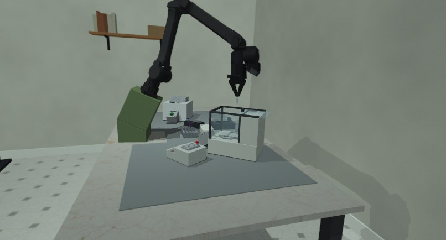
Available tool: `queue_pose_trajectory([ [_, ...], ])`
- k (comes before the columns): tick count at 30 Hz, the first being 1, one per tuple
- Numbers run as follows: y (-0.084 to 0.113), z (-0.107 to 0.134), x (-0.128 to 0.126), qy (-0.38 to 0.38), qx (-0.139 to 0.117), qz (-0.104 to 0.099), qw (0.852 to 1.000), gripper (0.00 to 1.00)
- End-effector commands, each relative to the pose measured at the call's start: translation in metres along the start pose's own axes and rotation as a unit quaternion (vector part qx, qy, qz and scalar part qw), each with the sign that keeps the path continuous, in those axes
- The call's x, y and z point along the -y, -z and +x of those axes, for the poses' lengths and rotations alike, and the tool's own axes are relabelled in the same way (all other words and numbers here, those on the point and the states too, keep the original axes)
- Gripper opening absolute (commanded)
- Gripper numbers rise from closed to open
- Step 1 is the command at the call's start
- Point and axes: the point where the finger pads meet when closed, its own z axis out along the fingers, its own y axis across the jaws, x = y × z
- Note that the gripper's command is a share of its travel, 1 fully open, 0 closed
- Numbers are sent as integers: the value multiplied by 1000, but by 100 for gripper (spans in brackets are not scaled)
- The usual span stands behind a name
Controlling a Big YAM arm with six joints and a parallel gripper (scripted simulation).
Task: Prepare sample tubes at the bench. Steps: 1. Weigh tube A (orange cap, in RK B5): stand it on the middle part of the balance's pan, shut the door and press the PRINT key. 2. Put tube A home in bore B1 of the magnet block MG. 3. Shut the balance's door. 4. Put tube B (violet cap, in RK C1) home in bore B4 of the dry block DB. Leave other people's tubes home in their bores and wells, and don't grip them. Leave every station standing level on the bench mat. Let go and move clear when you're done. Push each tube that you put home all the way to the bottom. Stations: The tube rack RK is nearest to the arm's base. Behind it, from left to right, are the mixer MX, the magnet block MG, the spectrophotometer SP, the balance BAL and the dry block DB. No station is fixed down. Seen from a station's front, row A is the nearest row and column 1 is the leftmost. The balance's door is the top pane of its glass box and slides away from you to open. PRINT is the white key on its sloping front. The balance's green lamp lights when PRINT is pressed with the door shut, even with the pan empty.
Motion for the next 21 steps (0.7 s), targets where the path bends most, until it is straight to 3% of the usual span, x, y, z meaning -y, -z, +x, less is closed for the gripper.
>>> queue_pose_trajectory([
  [1, 16, -49, 19, -25, 59, 29, 998, 9],
  [3, 19, -59, 26, -27, 63, 33, 997, 9],
  [5, 17, -76, 7, -10, 89, 43, 995, 9],
  [8, 17, -83, 5, -10, 91, 44, 995, 9],
  [10, 18, -99, 0, -7, 120, 60, 991, 9],
  [11, 18, -106, -2, -7, 122, 61, 991, 9],
  [13, 15, -106, -19, 36, 125, 53, 990, 9],
  [14, 1, -91, -25, 43, 109, 51, 992, 9],
  [17, -10, -82, -40, 31, 100, 49, 993, 9],
  [19, 3, -82, -59, 75, 117, 39, 989, 9],
  [21, -5, -82, -74, 83, 115, 38, 989, 9],
])
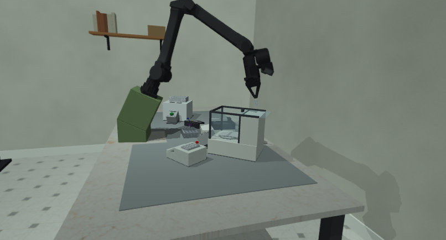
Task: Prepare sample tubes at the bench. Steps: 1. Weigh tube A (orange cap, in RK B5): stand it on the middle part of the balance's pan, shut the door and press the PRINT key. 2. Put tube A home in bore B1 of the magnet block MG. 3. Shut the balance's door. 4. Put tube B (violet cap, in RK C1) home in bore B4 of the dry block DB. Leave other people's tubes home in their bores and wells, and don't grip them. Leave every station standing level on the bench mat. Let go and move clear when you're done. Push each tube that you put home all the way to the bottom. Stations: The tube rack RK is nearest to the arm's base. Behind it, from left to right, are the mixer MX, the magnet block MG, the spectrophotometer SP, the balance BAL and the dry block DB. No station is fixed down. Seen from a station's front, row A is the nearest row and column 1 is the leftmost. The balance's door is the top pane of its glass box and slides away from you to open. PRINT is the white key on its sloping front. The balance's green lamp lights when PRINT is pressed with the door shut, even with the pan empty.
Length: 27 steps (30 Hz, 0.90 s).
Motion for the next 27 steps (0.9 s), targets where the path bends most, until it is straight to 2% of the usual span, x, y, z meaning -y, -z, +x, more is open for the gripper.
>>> queue_pose_trajectory([
  [1, 11, -30, -27, 13, 34, -6, 999, 9],
  [2, 5, -11, -35, 39, 23, -12, 999, 9],
  [4, 5, -11, -35, 39, 23, -12, 999, 9],
  [5, 9, -11, -44, 54, 29, -20, 998, 9],
  [7, 3, -11, -60, 62, 27, -22, 997, 9],
  [8, 4, -19, -67, 51, 33, -23, 998, 9],
  [9, 4, -7, -75, 77, 30, -28, 996, 9],
  [10, 9, -9, -84, 92, 39, -37, 994, 9],
  [12, -2, -2, -100, 100, 30, -38, 994, 9],
  [13, 2, -17, -109, 88, 41, -39, 995, 9],
  [14, 6, -21, -110, 88, 46, -39, 994, 9],
  [16, -11, 17, -123, 128, 1, -55, 990, 9],
  [17, -13, 14, -130, 127, 14, -52, 990, 9],
  [19, -16, 22, -144, 116, 14, -52, 992, 9],
  [21, -16, 22, -144, 116, 14, -52, 992, 9],
  [22, -10, 15, -154, 140, 19, -63, 988, 9],
  [23, -13, 25, -160, 153, 7, -69, 986, 9],
  [27, -21, 47, -184, 142, 7, -66, 988, 9],
])
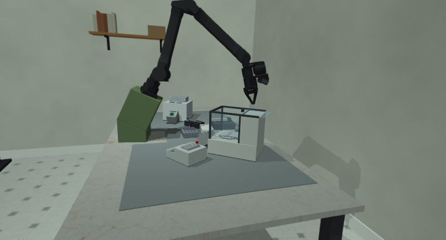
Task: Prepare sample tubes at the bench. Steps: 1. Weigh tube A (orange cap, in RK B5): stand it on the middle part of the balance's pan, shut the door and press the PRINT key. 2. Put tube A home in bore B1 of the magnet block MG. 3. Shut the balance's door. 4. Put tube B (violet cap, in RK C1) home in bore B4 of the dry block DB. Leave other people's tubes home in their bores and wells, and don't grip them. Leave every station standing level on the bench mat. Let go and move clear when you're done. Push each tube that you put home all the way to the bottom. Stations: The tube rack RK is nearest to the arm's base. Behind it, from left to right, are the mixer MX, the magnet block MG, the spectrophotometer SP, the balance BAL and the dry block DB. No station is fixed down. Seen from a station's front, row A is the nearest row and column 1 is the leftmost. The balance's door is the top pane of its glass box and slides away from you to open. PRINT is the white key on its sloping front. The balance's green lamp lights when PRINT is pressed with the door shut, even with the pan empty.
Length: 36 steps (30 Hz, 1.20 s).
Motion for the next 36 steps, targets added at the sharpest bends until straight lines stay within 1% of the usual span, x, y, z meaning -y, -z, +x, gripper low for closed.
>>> queue_pose_trajectory([
  [1, -10, 5, -32, 16, -2, -16, 1000, 9],
  [2, -11, 8, -41, 39, -5, -26, 999, 9],
  [3, -13, 11, -47, 30, -5, -22, 999, 9],
  [5, -16, 17, -63, 28, -5, -22, 999, 9],
  [7, -18, 24, -79, 67, -11, -39, 997, 9],
  [9, -20, 31, -93, 56, -12, -36, 998, 9],
  [11, -20, 31, -93, 56, -12, -36, 998, 9],
  [12, -7, 10, -101, 78, 11, -45, 996, 9],
  [13, -17, 31, -109, 94, -10, -52, 994, 9],
  [14, -15, 38, -114, 94, -10, -49, 994, 9],
  [16, -23, 50, -130, 84, -18, -49, 995, 9],
  [18, -24, 57, -142, 84, -18, -49, 995, 9],
  [19, -24, 57, -143, 84, -18, -49, 995, 9],
  [21, -24, 67, -158, 124, -22, -64, 990, 9],
  [22, -24, 71, -164, 113, -23, -61, 991, 9],
  [24, -24, 80, -178, 113, -23, -61, 991, 9],
  [25, -24, 86, -184, 128, -27, -66, 989, 9],
  [26, -24, 94, -190, 155, -37, -72, 985, 9],
  [28, -24, 94, -190, 155, -37, -72, 985, 9],
  [29, -21, 83, -200, 152, -21, -74, 985, 9],
  [30, -25, 102, -203, 148, -33, -72, 986, 9],
  [31, -25, 108, -210, 148, -33, -72, 986, 9],
  [32, -25, 114, -216, 163, -37, -77, 983, 9],
  [33, -25, 123, -221, 191, -48, -81, 977, 9],
  [34, -25, 126, -228, 195, -42, -83, 976, 9],
  [36, -25, 138, -239, 184, -43, -82, 979, 9],
])
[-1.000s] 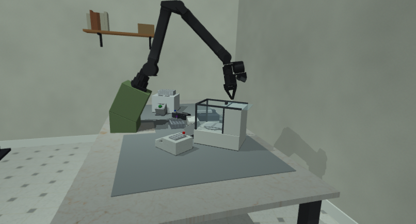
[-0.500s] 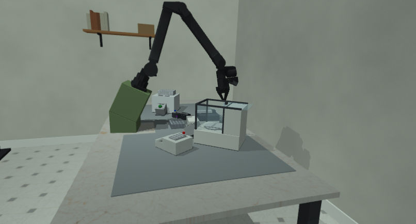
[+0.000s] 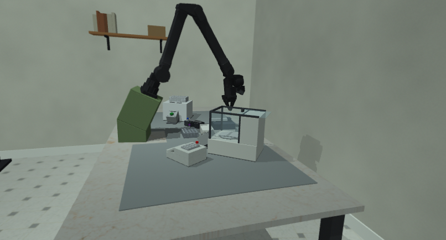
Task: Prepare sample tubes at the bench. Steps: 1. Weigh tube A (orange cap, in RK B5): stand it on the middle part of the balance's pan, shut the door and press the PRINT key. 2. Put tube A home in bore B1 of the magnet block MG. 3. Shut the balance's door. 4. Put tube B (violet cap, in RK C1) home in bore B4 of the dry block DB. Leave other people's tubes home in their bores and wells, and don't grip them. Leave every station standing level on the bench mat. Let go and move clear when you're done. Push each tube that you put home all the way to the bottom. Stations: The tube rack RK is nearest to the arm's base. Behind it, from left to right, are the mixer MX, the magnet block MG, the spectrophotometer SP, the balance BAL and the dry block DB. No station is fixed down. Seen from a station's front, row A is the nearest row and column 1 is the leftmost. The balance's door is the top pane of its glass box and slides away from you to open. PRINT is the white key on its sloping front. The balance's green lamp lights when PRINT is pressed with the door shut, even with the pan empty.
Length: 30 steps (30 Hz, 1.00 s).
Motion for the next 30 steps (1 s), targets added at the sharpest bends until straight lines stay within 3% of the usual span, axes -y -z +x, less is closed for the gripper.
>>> queue_pose_trajectory([
  [1, -9, 10, -35, 8, -1, -7, 1000, 9],
  [4, -11, 19, -50, 51, -9, -15, 999, 9],
  [7, -13, 31, -72, 45, -10, -16, 999, 9],
  [10, -12, 28, -79, 70, -7, -20, 997, 9],
  [11, -14, 41, -85, 89, -18, -23, 996, 9],
  [15, -16, 58, -109, 83, -18, -24, 996, 9],
  [17, -16, 69, -122, 126, -24, -30, 991, 9],
  [24, -15, 110, -165, 161, -31, -36, 986, 9],
  [27, -14, 113, -172, 187, -29, -39, 981, 9],
  [30, -13, 136, -186, 200, -35, -40, 978, 9],
])
